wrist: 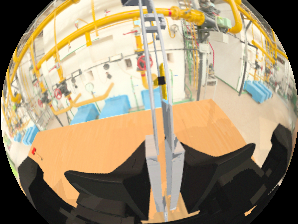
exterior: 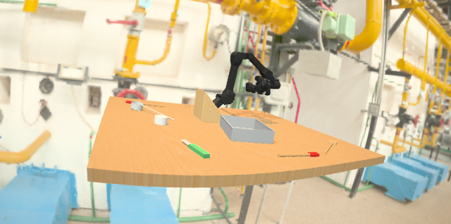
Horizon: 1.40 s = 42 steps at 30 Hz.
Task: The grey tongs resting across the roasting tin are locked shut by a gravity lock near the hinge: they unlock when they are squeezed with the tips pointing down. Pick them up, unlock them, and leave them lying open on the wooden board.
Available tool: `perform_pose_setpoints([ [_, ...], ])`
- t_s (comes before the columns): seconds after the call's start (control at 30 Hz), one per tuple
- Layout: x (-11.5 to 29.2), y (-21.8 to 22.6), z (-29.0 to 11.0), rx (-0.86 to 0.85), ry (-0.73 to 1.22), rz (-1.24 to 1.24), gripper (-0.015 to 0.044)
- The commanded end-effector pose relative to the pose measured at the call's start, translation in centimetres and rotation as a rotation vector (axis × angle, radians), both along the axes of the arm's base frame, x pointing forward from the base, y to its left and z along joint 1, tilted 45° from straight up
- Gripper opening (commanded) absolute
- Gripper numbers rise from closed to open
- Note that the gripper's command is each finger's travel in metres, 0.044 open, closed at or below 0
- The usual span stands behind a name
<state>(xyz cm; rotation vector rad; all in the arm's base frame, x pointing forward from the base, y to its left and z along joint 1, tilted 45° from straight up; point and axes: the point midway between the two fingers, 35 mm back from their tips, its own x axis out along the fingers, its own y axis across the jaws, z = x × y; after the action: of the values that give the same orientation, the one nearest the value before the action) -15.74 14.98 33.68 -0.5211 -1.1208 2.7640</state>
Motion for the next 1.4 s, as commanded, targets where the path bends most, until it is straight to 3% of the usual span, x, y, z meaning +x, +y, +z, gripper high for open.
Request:
perform_pose_setpoints([
  [0.0,-0.4,0.0,0.0,-0.037,-0.035,-0.018,-0.0150],
  [0.7,-1.9,0.3,-2.7,-0.269,-0.361,-0.213,-0.0150],
  [1.37,-1.8,0.1,-3.5,-0.251,-0.650,-0.450,-0.0150],
])
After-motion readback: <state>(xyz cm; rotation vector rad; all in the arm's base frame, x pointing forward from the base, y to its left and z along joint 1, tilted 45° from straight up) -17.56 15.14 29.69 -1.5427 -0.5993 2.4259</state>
